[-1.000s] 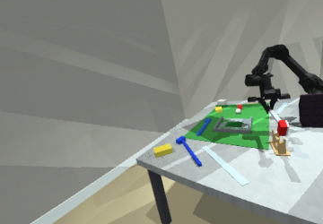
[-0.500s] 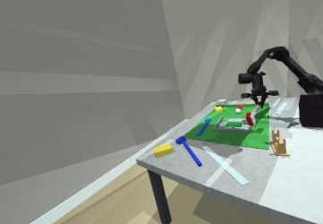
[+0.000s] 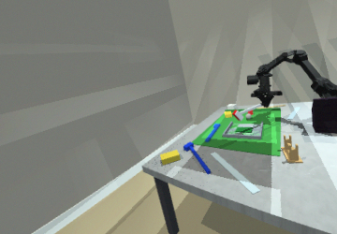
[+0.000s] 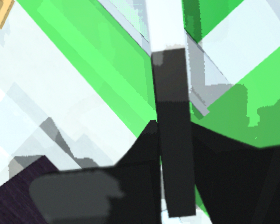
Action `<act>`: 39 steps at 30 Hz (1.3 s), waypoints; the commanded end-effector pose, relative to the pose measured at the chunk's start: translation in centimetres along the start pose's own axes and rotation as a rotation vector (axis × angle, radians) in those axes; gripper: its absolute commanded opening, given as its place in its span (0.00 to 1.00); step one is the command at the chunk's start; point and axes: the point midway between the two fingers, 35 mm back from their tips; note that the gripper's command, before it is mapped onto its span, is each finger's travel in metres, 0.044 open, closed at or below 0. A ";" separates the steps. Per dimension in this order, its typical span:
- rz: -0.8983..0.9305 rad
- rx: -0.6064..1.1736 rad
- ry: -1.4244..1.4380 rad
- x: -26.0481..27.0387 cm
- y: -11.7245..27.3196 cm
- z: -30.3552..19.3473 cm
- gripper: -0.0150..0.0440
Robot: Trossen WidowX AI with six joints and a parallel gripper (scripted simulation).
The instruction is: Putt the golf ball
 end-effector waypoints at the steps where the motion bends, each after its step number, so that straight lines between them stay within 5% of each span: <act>1: -0.034 0.005 -0.162 -2.9 1.2 -2.9 0.25; 24: -0.209 0.119 -0.903 -9.6 6.2 -20.8 0.25; 39: -0.215 0.124 -0.925 -9.9 4.4 -21.7 0.25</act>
Point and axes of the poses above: the point midway between the two fingers, 35 mm back from their tips, its own y axis back along the fingers, its own x axis across the jaws, z = x × y, and after that the axes turned 7 degrees about -y, right-handed
